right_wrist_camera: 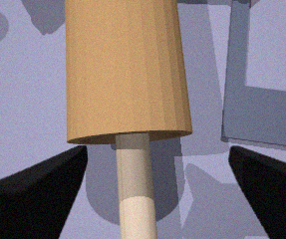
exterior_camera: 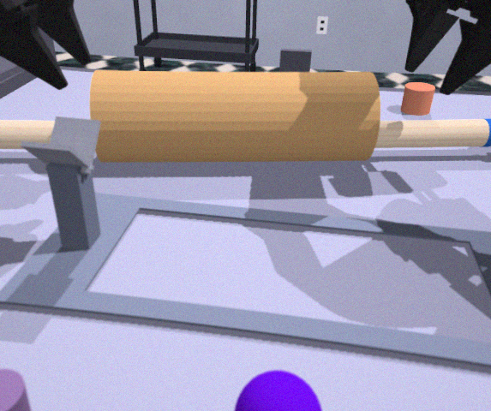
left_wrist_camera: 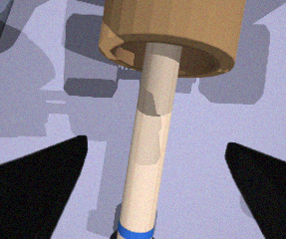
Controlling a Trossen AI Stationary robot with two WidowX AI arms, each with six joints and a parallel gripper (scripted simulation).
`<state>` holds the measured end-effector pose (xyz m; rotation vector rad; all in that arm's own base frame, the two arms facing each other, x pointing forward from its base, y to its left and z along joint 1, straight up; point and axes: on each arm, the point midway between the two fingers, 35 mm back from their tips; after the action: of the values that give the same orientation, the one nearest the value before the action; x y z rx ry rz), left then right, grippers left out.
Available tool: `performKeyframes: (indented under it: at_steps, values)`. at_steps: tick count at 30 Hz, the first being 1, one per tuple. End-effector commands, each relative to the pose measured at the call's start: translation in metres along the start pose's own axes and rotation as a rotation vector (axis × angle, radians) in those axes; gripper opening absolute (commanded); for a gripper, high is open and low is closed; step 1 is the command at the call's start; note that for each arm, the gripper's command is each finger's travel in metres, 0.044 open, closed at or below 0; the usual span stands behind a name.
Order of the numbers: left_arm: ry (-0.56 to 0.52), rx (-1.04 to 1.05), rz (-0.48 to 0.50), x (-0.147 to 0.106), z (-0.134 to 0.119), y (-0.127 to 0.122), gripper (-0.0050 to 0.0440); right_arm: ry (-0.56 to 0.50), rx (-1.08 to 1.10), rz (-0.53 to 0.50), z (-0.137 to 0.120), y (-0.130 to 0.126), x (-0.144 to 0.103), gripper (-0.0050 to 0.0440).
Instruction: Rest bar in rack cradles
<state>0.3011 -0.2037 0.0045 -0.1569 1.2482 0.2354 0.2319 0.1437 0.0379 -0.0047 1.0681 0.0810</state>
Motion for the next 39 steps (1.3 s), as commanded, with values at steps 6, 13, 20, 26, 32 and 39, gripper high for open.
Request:
performKeyframes:
  at_steps: [6, 13, 20, 26, 32, 39]
  values:
    - [0.05, 0.046, -0.011, 0.003, -0.011, 0.0, 0.04, 0.121, -0.033, 0.009, -0.03, 0.005, -0.001, 0.04]
    - [0.151, 0.122, -0.042, 0.009, -0.033, -0.001, 0.04, 0.369, -0.082, -0.004, -0.088, 0.006, -0.013, 0.04]
    - [0.125, 0.101, -0.045, 0.007, -0.024, -0.004, 0.04, 0.323, -0.078, 0.009, -0.076, 0.01, -0.011, 0.04]
    - [0.136, 0.103, -0.034, 0.025, -0.03, 0.001, 0.04, 0.323, -0.079, 0.009, -0.076, 0.01, -0.011, 0.04]
    - [0.138, 0.103, -0.032, 0.04, -0.033, 0.001, 0.04, 0.322, -0.078, 0.009, -0.076, 0.01, -0.011, 0.04]
    - [0.138, 0.104, -0.033, 0.052, -0.034, 0.0, 0.04, 0.322, -0.078, 0.009, -0.076, 0.01, -0.011, 0.04]
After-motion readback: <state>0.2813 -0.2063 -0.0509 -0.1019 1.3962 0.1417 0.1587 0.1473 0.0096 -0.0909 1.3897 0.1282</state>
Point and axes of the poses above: on each arm, the point midway between the two fingers, 35 mm back from their tips, its own x axis out along the fingers, its own y axis across the jaws, z = x × y, and after that the axes turned 3 degrees about x, right-handed
